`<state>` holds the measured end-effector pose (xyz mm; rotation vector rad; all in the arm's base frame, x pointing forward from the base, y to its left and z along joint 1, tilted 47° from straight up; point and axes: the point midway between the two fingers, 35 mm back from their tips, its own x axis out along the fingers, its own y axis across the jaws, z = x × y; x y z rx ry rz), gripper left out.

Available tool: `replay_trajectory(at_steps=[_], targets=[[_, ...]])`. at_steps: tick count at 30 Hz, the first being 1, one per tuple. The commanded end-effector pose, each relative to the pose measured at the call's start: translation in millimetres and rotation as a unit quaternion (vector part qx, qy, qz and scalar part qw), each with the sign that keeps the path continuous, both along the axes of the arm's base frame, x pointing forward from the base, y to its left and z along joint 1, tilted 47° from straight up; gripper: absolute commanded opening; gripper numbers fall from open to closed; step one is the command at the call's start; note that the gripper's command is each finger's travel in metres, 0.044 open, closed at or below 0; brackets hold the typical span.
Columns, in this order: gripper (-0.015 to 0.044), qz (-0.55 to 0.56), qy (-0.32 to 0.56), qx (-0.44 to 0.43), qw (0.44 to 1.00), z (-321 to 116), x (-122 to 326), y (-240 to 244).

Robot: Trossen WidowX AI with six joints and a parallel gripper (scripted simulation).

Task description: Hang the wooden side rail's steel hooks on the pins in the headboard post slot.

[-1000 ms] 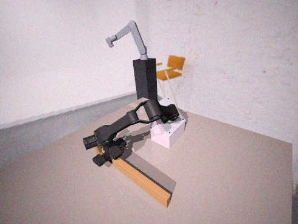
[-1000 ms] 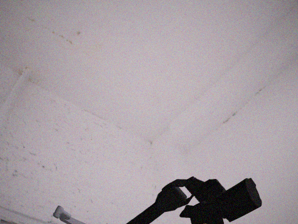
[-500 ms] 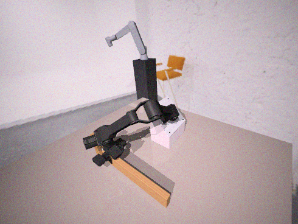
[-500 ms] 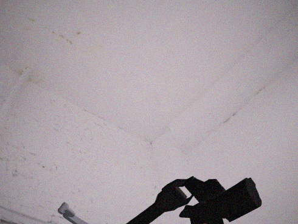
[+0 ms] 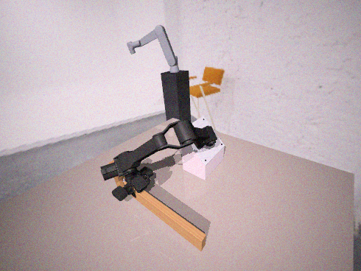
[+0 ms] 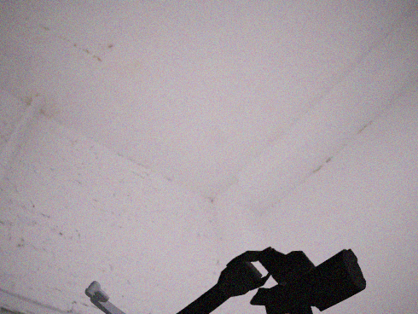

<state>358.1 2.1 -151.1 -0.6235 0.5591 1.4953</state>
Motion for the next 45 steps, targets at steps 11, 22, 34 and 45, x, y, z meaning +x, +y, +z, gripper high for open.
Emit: replay_trajectory(at_steps=[11,22,34,45], targets=[[0.0,-0.003,-0.002,-0.002,1.0,-1.5,-0.3,-5.4],[0.0,-0.003,-0.002,-0.002,1.0,-1.6,0.4,-6.6],[0.0,-0.003,-0.002,-0.002,1.0,-1.6,1.3,-7.9],[0.0,-0.003,-0.002,-0.002,1.0,-1.8,2.2,-9.0]])
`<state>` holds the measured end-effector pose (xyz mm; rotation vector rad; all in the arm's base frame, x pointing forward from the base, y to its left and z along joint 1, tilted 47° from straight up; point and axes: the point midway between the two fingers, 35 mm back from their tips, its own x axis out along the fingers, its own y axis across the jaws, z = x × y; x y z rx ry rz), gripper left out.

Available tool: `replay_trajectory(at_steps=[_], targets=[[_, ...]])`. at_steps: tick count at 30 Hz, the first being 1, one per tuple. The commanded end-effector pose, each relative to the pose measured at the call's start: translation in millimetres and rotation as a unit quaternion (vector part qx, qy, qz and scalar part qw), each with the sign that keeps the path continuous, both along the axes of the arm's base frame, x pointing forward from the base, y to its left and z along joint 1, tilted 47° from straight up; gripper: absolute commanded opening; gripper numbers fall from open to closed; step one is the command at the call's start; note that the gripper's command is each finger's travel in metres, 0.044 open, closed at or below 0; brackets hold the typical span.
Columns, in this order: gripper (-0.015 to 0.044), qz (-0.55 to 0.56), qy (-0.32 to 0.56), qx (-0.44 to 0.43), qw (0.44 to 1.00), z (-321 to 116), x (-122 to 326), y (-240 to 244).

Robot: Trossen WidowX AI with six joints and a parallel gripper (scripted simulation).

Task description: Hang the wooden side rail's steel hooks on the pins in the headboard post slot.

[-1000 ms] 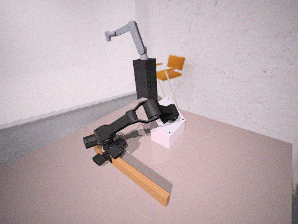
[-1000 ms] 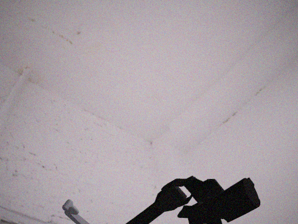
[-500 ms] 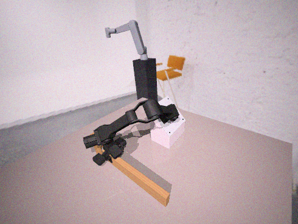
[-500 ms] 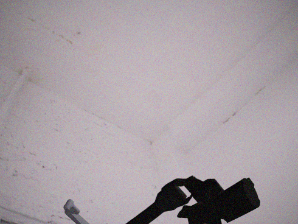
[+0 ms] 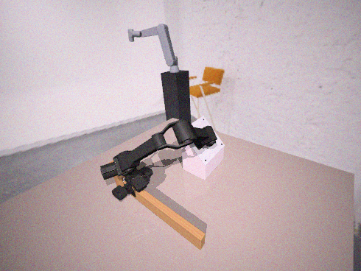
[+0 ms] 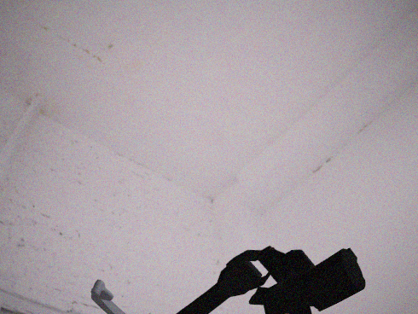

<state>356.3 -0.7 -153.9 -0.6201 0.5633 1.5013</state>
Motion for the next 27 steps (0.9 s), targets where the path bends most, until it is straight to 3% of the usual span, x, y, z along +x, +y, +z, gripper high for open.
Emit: replay_trajectory(at_steps=[1,27], targets=[[0.0,-0.005,-0.006,-0.002,1.0,0.9,4.1,-6.3],[0.0,-0.005,-0.006,-0.003,1.0,-0.8,5.6,-8.0]])
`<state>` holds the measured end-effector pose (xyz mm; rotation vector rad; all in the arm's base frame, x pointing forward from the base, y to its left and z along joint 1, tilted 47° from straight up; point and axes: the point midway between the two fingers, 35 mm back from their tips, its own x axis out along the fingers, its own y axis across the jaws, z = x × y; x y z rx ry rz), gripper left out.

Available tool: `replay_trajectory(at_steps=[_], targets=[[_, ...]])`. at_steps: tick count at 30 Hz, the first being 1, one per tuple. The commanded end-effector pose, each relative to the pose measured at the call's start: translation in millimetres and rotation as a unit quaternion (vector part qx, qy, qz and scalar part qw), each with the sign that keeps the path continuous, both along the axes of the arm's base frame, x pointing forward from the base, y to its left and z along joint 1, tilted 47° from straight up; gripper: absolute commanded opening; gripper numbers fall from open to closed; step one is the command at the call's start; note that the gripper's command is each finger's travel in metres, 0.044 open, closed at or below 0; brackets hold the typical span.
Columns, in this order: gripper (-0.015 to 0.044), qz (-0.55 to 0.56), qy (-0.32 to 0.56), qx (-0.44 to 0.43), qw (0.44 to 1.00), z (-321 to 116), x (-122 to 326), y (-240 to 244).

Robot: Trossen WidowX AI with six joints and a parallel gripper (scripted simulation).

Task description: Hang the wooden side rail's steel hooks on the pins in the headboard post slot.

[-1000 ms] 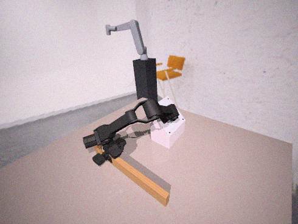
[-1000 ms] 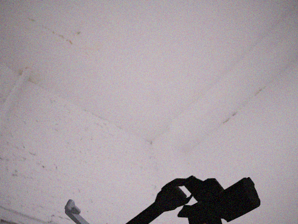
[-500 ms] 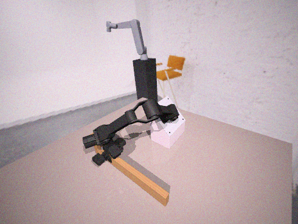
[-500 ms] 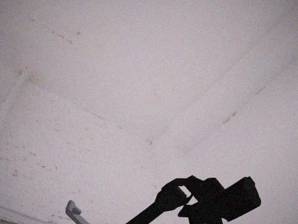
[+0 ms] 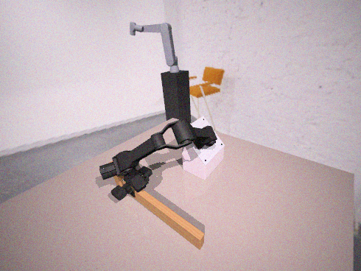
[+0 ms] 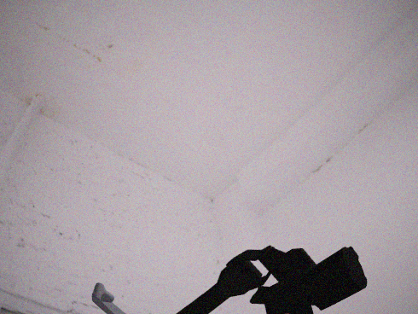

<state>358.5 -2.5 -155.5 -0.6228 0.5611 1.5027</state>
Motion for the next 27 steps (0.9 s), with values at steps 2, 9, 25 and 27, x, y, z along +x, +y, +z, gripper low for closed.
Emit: replay_trajectory(at_steps=[2,9,25,27], targets=[[0.0,-0.006,-0.005,-0.002,1.0,0.5,3.1,-6.2],[0.0,-0.006,-0.005,-0.002,1.0,-0.4,2.4,-6.4],[0.0,-0.006,-0.005,-0.003,1.0,-0.9,3.0,-7.8],[0.0,-0.006,-0.005,-0.003,1.0,-1.0,3.0,-8.0]])
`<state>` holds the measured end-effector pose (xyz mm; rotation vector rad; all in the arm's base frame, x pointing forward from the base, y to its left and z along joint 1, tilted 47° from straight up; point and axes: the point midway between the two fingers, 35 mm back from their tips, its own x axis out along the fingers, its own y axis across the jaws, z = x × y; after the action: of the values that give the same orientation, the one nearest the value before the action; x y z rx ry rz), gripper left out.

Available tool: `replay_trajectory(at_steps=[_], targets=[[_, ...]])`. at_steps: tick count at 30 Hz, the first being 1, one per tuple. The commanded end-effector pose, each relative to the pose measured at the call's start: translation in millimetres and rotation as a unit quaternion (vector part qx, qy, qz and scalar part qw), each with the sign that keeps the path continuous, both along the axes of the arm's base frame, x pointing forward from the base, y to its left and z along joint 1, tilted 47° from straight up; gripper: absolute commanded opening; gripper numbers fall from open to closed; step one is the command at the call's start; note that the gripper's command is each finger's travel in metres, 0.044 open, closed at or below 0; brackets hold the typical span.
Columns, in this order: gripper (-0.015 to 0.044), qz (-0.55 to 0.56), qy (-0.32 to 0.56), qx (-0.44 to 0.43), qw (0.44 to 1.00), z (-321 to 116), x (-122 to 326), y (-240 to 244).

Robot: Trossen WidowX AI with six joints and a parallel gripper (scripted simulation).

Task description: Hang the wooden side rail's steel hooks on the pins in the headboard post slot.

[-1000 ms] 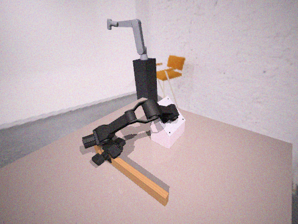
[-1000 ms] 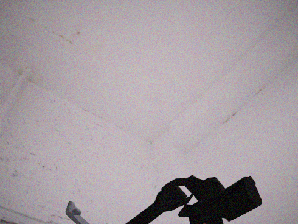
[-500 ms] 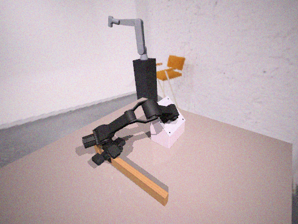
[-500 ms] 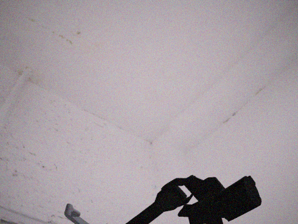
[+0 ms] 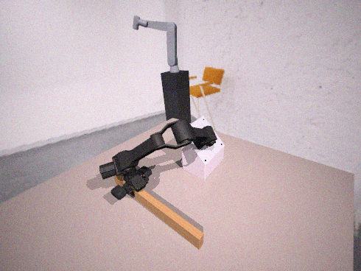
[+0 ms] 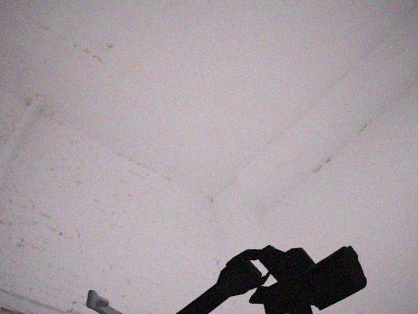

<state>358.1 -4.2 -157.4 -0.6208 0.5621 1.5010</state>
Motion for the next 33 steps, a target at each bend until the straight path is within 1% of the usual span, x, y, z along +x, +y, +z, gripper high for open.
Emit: replay_trajectory(at_steps=[1,33], targets=[[0.0,-0.005,-0.005,-0.003,1.0,0.8,3.5,-6.4],[0.0,-0.005,-0.005,-0.003,1.0,-1.4,3.6,-8.6]])
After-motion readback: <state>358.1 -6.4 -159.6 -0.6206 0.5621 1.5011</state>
